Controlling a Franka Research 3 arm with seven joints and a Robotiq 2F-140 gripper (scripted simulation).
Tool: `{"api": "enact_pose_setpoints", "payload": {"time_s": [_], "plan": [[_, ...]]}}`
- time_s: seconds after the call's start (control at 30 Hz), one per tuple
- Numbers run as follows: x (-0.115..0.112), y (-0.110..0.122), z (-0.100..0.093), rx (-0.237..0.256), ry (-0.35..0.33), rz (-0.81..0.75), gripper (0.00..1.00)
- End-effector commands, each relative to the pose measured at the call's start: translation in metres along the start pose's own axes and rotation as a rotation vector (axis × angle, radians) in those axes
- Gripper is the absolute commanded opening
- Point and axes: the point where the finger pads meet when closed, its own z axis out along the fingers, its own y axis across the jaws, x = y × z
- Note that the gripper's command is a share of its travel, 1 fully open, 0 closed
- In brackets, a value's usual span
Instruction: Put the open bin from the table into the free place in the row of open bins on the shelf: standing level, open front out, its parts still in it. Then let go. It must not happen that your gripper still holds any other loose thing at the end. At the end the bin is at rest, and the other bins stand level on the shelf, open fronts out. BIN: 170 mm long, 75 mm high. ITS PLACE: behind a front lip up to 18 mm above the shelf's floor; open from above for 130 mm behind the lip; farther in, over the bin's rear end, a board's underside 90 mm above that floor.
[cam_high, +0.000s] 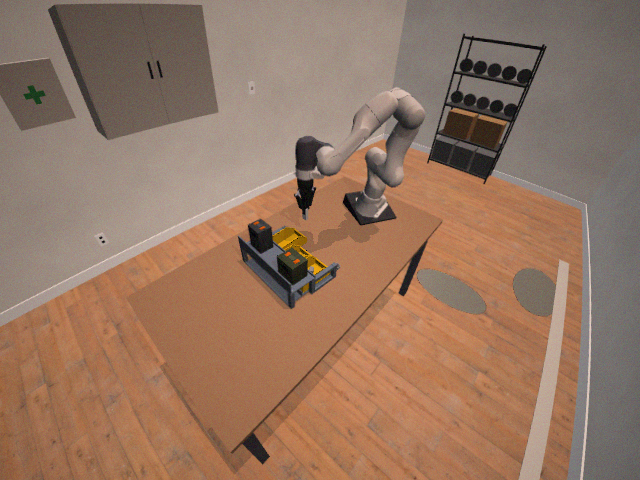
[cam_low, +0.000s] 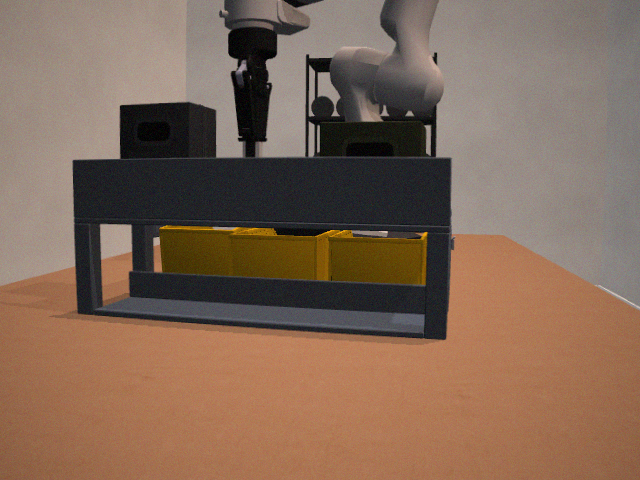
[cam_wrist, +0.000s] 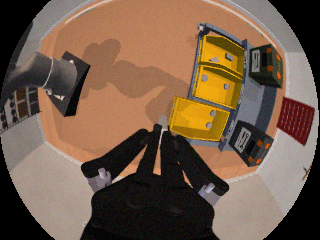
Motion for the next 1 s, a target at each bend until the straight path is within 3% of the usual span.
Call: {"api": "enact_pose_setpoints", "payload": {"time_s": [0.0,0.37,0.97], "plan": [[-0.001,0.000,0.000,-0.002,-0.003,0.008,0.00],[-0.001,0.000,0.009,-0.002,-0.004,0.008,0.00],[-0.001,0.000,0.057,-0.001,-0.004,0.008,0.00]]}}
